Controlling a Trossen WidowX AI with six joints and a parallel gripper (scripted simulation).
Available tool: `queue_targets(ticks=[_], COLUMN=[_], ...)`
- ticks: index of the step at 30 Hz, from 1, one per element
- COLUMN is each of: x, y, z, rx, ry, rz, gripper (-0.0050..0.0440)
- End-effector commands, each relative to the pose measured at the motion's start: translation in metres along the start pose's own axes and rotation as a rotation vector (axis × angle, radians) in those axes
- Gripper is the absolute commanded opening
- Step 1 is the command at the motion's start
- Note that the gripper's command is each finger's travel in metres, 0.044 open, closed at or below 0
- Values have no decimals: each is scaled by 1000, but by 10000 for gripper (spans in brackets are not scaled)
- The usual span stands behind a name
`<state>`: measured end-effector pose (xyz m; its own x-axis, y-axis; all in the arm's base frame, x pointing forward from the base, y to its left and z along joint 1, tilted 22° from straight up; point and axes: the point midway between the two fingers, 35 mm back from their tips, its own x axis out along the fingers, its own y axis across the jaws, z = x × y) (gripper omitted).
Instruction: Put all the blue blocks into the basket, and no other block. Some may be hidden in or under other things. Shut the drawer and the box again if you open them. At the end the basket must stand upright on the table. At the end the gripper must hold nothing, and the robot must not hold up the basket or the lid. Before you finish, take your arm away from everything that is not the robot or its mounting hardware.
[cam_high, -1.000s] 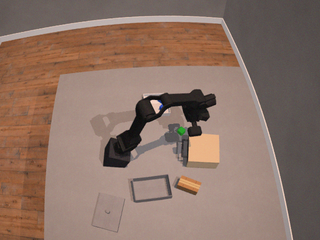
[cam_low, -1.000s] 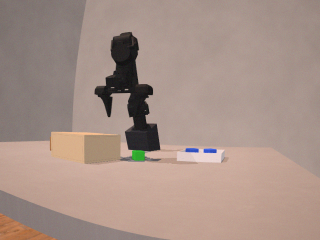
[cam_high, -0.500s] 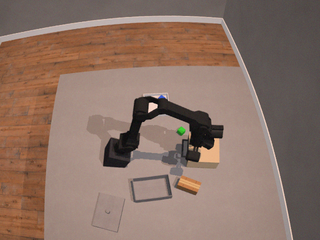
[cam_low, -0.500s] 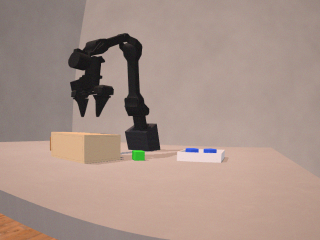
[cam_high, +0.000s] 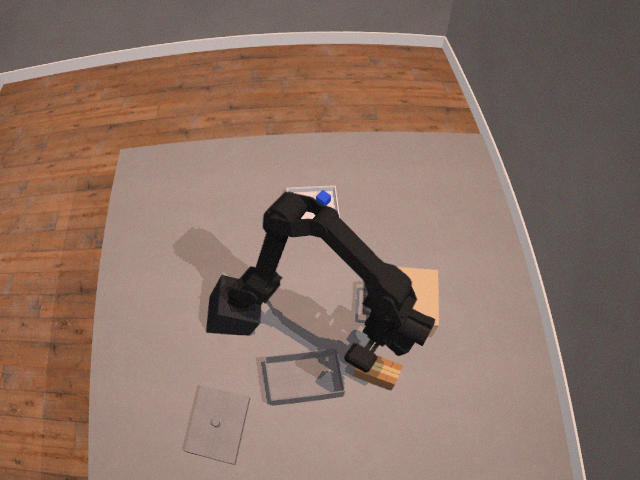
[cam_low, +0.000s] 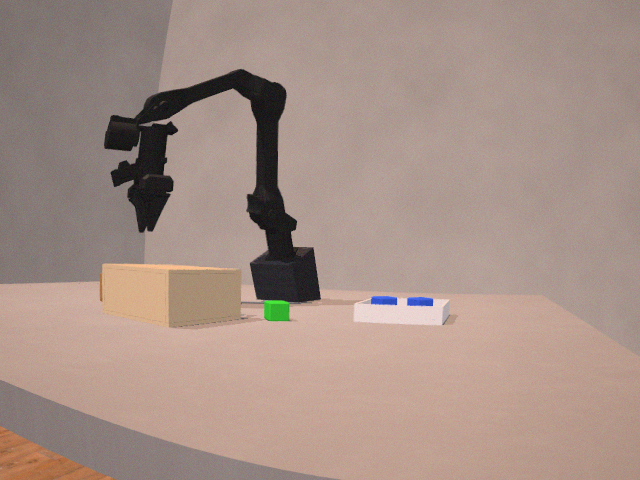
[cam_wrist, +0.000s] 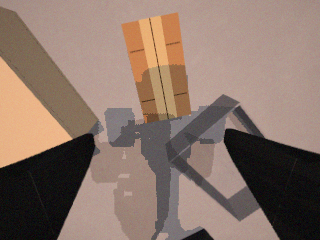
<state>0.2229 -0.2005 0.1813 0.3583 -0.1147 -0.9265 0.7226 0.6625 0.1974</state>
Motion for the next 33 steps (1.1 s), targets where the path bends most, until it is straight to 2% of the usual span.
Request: queue_targets(ticks=[1, 4, 10, 12, 19, 20, 26, 29, 33], x=[3, 4, 4, 4, 4, 4, 4, 4, 3], y=[-37, -61, -120, -120, -188, -189, -237, -245, -277], z=[3, 6, -8, -8, -26, -26, -61, -67, -91], rx=[32, 32, 407, 407, 407, 407, 781, 781, 781], ry=[12, 12, 13, 13, 13, 13, 13, 13, 13], rz=[4, 4, 2, 2, 2, 2, -1, -1, -1], gripper=[440, 440, 440, 440, 440, 440, 440, 440, 440])
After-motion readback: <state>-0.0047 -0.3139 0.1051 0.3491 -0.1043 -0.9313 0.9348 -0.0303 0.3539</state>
